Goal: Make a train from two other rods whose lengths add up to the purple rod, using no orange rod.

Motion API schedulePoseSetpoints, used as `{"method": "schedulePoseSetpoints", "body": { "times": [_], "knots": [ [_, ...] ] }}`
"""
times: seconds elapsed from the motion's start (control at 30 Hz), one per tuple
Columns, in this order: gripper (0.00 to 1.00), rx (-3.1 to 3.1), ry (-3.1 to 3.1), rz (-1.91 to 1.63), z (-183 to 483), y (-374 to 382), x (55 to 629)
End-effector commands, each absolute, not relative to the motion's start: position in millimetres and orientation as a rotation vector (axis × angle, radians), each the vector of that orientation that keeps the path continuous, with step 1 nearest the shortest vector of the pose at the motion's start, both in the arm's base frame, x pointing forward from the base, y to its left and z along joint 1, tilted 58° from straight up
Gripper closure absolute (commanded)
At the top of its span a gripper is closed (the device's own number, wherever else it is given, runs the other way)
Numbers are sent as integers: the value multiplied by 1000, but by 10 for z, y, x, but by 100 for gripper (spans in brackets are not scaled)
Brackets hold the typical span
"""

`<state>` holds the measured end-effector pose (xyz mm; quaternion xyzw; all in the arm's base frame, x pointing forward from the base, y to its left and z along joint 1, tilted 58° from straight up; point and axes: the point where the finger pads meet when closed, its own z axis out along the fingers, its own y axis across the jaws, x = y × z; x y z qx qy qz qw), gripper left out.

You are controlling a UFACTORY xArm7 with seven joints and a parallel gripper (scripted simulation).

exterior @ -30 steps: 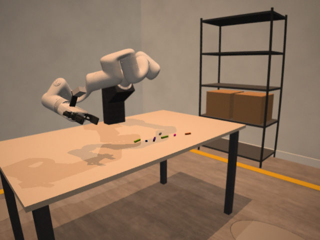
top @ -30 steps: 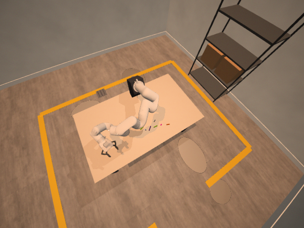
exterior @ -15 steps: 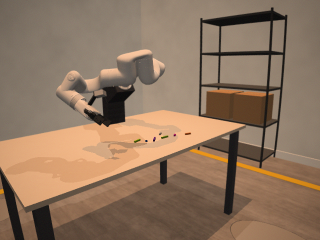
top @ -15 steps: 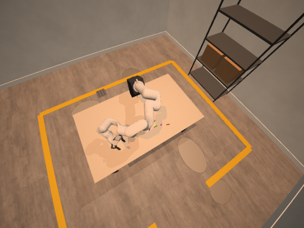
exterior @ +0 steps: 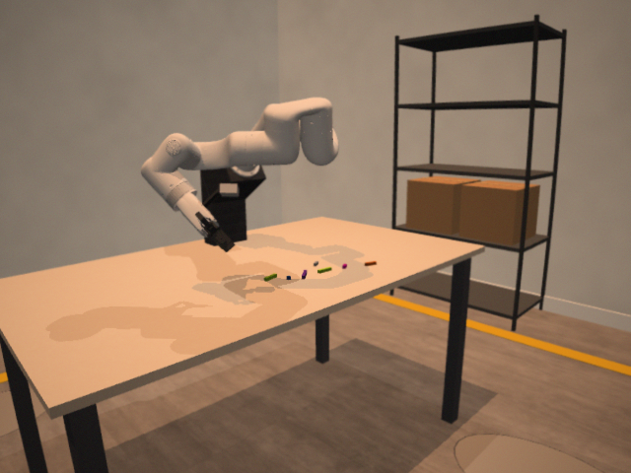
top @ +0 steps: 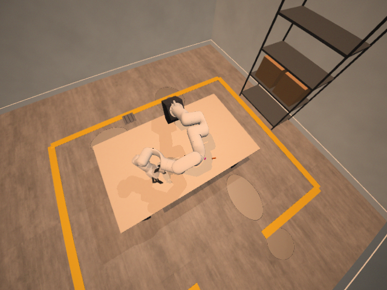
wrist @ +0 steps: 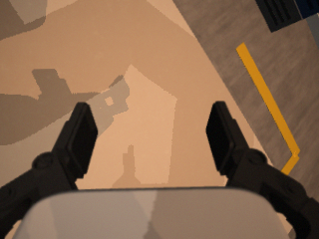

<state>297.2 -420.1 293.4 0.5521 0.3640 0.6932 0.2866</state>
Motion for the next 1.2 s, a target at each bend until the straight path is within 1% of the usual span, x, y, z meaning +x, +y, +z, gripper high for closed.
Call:
{"method": "schedulePoseSetpoints", "body": {
  "times": [0.0,0.1,0.33,0.8,0.87,1.17],
  "knots": [
    [0,1533,1030,1709,2805,-3949,3037],
    [0,1533,1030,1709,2805,-3949,3037],
    [0,1588,1123,1537,2601,-3579,3147],
    [0,1588,1123,1537,2601,-3579,3147],
    [0,1612,1178,1427,2488,-3351,3207],
    [0,1612,1178,1427,2488,-3351,3207]
  ]
}}
